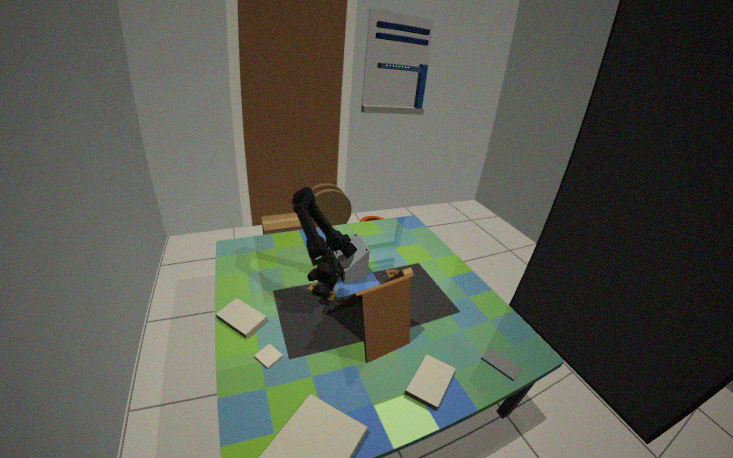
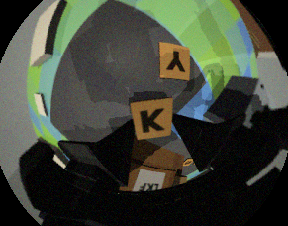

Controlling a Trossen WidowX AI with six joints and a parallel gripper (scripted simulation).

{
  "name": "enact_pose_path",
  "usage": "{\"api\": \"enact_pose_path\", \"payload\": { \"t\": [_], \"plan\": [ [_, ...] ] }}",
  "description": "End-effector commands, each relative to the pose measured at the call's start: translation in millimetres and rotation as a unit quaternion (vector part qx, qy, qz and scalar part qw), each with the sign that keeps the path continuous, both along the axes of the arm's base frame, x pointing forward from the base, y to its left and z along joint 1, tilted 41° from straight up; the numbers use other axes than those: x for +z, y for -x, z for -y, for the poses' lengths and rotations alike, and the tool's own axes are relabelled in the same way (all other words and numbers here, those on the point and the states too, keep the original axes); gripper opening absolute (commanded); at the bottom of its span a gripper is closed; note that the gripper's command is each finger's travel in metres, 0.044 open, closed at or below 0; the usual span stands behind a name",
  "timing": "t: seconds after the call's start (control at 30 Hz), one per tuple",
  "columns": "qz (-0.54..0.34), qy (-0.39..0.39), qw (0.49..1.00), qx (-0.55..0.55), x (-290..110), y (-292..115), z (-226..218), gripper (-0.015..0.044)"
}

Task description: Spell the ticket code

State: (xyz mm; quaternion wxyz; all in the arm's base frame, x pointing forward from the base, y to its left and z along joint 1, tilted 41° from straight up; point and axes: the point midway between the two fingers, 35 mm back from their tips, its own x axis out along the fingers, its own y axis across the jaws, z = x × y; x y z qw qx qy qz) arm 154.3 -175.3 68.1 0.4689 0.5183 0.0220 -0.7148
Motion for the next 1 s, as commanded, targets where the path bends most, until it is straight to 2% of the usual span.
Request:
{"api": "enact_pose_path", "payload": {
  "t": [0.0, 0.23, 0.5, 0.97],
  "plan": [
    [0.005, 0.005, 0.999, 0.040, 16.9, -15.3, 6.2, 0.0000],
    [-0.004, 0.021, 0.993, 0.119, 46.2, -35.8, 15.7, 0.0000],
    [-0.036, 0.032, 0.977, 0.206, 61.1, -49.8, 21.0, 0.0000],
    [-0.111, 0.070, 0.913, 0.386, 83.8, -75.8, 24.5, 0.0000]
  ]
}}
